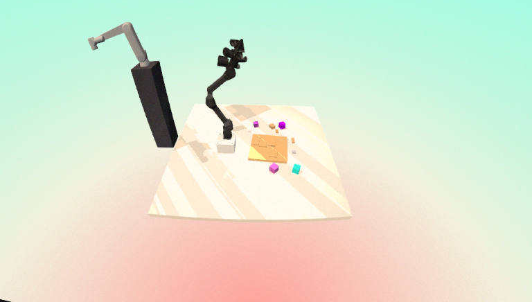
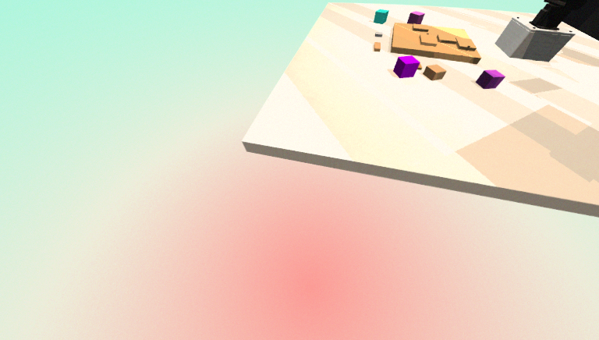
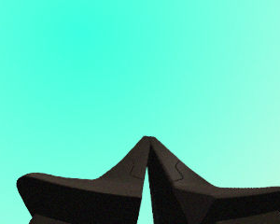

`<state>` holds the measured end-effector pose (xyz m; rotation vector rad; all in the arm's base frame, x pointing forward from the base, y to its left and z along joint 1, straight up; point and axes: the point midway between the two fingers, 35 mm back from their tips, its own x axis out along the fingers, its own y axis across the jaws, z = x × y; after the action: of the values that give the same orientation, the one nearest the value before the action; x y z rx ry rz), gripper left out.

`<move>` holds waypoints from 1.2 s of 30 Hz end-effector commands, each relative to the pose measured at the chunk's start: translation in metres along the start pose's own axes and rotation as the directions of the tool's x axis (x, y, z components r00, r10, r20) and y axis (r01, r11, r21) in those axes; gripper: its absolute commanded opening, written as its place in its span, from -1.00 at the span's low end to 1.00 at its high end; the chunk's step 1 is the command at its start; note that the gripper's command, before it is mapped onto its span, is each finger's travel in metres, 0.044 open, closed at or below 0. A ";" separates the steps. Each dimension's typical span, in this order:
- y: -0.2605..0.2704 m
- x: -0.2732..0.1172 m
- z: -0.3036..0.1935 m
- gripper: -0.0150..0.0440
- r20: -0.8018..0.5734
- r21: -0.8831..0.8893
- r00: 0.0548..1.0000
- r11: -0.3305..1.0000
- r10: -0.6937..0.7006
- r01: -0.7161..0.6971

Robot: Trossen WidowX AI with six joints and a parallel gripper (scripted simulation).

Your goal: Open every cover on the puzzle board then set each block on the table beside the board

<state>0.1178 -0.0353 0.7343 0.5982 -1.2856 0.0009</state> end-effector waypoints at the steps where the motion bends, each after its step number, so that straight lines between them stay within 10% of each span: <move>1: -0.003 0.000 -0.011 -0.49 -0.021 -0.044 1.000 0.999 0.007 -0.008; 36: -0.080 -0.021 -0.161 -0.49 -0.380 -0.376 0.915 0.927 -0.137 -0.017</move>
<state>0.2689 -0.0291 0.6672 0.3092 -0.8784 -0.1542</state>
